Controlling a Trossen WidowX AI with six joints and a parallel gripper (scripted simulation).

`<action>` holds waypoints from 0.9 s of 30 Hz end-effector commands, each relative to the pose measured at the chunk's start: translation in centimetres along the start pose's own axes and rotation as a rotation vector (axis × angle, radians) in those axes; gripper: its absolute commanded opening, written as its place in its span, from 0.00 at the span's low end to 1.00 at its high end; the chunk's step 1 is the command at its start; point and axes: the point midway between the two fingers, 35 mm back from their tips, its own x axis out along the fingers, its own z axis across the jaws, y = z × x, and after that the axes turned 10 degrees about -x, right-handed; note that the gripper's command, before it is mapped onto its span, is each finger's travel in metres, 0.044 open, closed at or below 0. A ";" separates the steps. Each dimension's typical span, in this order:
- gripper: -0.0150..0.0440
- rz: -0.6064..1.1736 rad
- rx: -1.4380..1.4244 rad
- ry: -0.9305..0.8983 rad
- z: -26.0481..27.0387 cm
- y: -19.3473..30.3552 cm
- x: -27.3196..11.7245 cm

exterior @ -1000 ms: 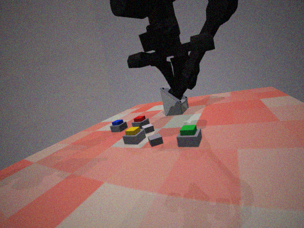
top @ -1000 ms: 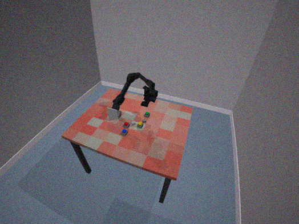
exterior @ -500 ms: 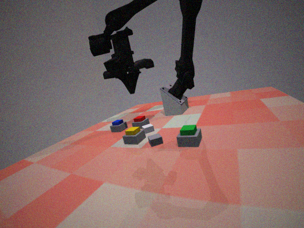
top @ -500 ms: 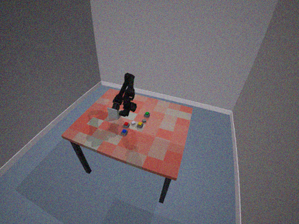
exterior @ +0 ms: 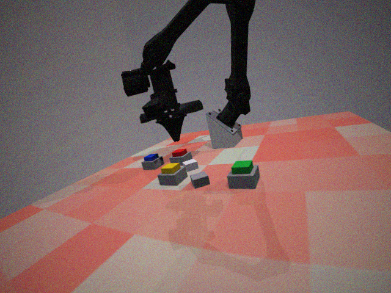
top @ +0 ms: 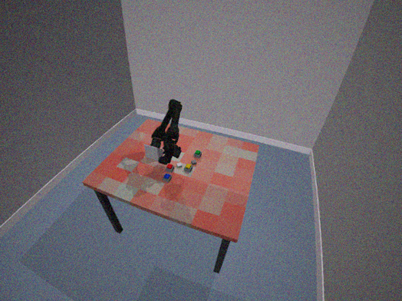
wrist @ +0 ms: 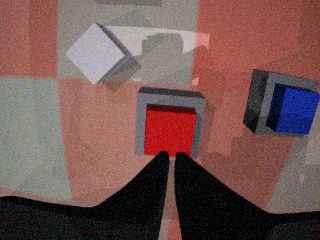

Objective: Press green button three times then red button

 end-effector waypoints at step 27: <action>0.29 -0.010 0.004 0.001 0.1 -0.1 3.7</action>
